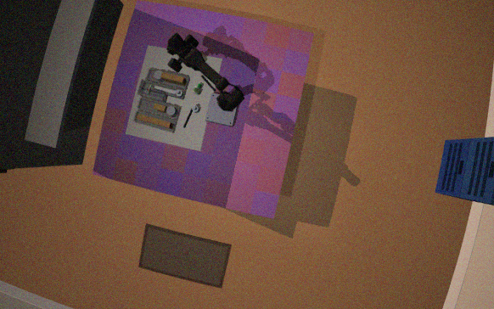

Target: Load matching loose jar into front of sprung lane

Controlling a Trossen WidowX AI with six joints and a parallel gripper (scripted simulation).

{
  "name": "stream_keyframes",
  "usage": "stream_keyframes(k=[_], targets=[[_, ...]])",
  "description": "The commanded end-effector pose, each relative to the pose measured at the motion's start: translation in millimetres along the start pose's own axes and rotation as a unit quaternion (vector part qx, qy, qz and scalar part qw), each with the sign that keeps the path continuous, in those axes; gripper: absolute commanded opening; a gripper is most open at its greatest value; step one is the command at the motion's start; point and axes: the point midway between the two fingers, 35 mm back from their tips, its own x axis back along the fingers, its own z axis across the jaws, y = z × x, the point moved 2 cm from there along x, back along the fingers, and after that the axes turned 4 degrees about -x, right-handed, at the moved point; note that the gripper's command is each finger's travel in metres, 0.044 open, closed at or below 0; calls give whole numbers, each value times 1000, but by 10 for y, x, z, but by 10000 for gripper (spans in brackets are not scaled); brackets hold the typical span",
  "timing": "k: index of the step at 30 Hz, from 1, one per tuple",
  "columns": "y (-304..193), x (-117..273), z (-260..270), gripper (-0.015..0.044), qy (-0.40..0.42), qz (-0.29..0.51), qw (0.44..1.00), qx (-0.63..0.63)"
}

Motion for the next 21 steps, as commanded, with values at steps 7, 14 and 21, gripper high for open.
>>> stream_keyframes(k=[7,14,21], targets=[[-921,12,1276,440,136,212,965,64],[-1719,392,1755,440,148,362,908,152],[-1843,458,1813,440,142,388,894,173]])
